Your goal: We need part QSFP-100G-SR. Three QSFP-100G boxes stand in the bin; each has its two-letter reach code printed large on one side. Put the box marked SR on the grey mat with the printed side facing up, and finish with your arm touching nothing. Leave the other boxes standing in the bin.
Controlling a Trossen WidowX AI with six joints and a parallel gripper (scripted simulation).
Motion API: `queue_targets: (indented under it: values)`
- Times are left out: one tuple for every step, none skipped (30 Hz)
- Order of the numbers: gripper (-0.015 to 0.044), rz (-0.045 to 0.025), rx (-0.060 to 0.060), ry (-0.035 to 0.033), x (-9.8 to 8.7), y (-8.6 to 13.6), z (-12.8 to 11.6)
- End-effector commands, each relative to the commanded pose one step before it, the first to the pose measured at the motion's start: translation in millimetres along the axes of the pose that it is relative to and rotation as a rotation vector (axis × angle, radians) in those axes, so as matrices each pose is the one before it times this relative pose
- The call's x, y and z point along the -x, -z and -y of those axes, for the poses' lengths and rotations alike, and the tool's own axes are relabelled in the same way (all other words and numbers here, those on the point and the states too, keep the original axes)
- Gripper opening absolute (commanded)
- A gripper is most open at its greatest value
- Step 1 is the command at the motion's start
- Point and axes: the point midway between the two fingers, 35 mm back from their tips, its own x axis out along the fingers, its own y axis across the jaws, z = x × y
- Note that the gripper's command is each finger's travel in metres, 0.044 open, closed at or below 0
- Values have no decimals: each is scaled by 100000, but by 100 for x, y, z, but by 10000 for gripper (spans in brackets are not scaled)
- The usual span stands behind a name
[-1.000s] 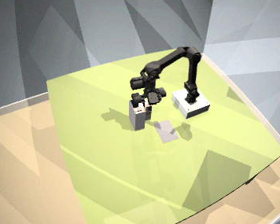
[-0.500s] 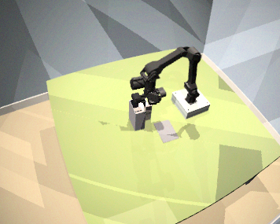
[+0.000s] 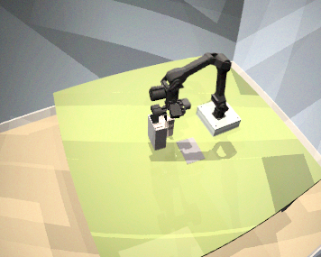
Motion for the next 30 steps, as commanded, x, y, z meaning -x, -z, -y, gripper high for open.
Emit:
queue_targets:
  values:
    - [153, 10, 0, -155, -54, -119, -109]
    - [153, 13, -6, -3, 19, -147, -104]
    - [153, 15, -7, -4, 23, -175, -127]
    - [153, 15, -7, -4, 22, -174, -128]
    - [153, 15, -7, -4, 22, -172, -129]
    - [153, 15, -7, -4, 21, -171, -130]
    - [153, 15, -7, -4, 20, -169, -131]
    - [153, 15, -7, -5, 20, -168, -132]
    - [153, 15, -7, -5, 19, -166, -133]
    - [153, 15, -7, -5, 18, -165, -134]
    - [153, 15, -7, -5, 18, -163, -135]
    - [153, 15, -7, -5, 17, -162, -136]
    - [153, 15, -7, -5, 17, -160, -137]
    - [153, 15, -7, -5, 16, -158, -138]
    - [153, 15, -7, -5, 15, -157, -139]
    - [153, 15, -7, -5, 15, -155, -140]
    - [153, 15, -7, -6, 14, -154, -141]
    - [153, 15, -7, -6, 14, -152, -142]
    - [153, 15, -7, -6, 13, -150, -142]
    - [153, -18, -82, 58, 14, -124, -122]
    - [153, -17, -82, 58, 14, -123, -122]
    - [153, -17, -82, 59, 13, -121, -123]
    - [153, -16, -82, 59, 13, -120, -124]
    - [153, -14, -77, 55, 12, -120, -125]
    - [153, -10, -70, 50, 12, -120, -127]
    - [153, -8, -66, 46, 11, -119, -128]
    - [153, -1, -49, 31, 10, -122, -132]
    - [153, 1, -45, 28, 9, -121, -133]
    - [153, 8, -27, 13, 8, -123, -137]
    - [153, 4, -28, -3, 4, -117, -133]
